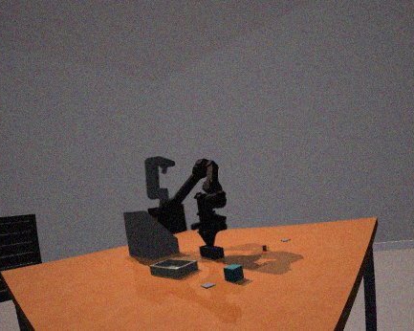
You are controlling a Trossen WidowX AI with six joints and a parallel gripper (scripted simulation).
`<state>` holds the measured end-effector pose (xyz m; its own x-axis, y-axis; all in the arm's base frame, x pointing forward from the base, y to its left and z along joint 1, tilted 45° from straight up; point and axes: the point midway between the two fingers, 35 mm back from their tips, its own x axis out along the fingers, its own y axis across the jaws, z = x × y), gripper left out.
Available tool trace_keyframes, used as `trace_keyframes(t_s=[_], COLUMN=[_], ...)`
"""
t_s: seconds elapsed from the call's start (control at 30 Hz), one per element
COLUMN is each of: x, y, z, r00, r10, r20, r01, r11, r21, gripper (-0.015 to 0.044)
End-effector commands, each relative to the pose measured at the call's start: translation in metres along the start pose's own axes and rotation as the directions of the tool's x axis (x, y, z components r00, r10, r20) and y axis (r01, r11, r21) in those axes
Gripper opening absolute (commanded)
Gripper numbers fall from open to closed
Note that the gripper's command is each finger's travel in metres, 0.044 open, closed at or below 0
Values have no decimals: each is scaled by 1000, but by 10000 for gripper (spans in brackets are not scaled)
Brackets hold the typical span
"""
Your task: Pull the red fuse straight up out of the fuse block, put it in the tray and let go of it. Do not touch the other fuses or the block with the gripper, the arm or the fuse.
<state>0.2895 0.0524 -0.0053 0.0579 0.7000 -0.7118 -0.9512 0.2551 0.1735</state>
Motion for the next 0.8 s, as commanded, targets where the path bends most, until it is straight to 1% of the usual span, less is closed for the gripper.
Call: trace_keyframes(t_s=[0.0,0.07,0.43,0.77], x=[3,3,2,-1], y=[0,0,0,0], z=[0,0,0,0], r00=[1000,1000,1000,1000], r10=[1,1,1,1], r20=[5,5,0,0], r01=[-1,-1,-1,-1], r11=[1000,1000,1000,1000], r21=[7,7,0,1], gripper=[74,74,1,0])
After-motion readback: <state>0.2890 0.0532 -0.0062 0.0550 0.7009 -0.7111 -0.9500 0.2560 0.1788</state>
